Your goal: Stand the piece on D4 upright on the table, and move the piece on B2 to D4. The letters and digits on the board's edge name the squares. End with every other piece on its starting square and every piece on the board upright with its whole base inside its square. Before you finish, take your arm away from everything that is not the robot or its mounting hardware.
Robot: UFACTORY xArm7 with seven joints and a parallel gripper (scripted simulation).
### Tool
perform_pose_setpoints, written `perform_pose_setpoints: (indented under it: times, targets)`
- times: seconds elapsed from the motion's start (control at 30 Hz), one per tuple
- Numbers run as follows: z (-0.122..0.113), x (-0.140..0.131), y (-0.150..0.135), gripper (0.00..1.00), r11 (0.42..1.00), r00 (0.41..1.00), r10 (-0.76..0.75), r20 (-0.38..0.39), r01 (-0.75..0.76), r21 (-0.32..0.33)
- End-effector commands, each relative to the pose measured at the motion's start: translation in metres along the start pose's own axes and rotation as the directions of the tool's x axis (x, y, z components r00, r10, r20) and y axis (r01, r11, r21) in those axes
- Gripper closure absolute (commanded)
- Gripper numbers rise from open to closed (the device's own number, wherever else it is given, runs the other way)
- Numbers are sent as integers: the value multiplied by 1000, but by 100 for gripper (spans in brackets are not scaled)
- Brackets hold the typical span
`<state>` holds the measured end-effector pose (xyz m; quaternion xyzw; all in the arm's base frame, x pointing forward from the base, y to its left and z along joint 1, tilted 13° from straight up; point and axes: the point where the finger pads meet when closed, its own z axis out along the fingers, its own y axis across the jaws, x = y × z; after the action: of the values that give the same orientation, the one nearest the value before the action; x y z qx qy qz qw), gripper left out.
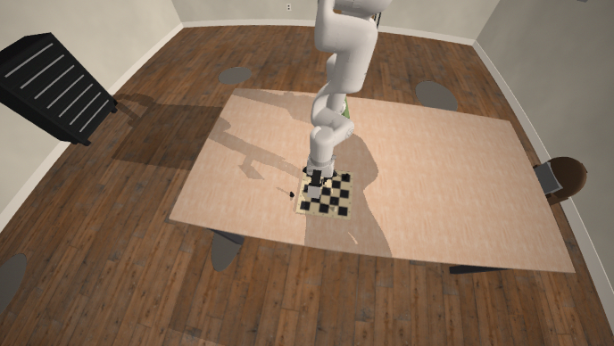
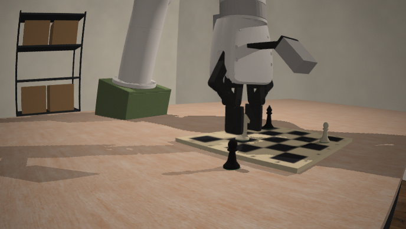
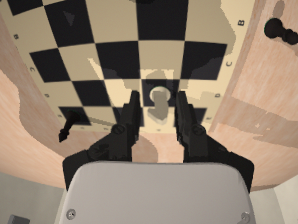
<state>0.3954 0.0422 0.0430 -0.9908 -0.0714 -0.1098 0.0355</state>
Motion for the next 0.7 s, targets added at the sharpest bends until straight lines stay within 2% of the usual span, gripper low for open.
perform_pose_setpoints:
  times: [0.0,0.33,0.47,0.6,0.67]
  targets:
    - [-1,1,0,61,1000,1000,0,-3,0,0]
    - [-4,1,0,61,1000,1000,0,-3,0,0]
    - [-14,1,0,61,1000,1000,0,-3,0,0]
    - [-34,1,0,61,1000,1000,0,-3,0,0]
    - [-34,1,0,61,1000,1000,0,-3,0,0]
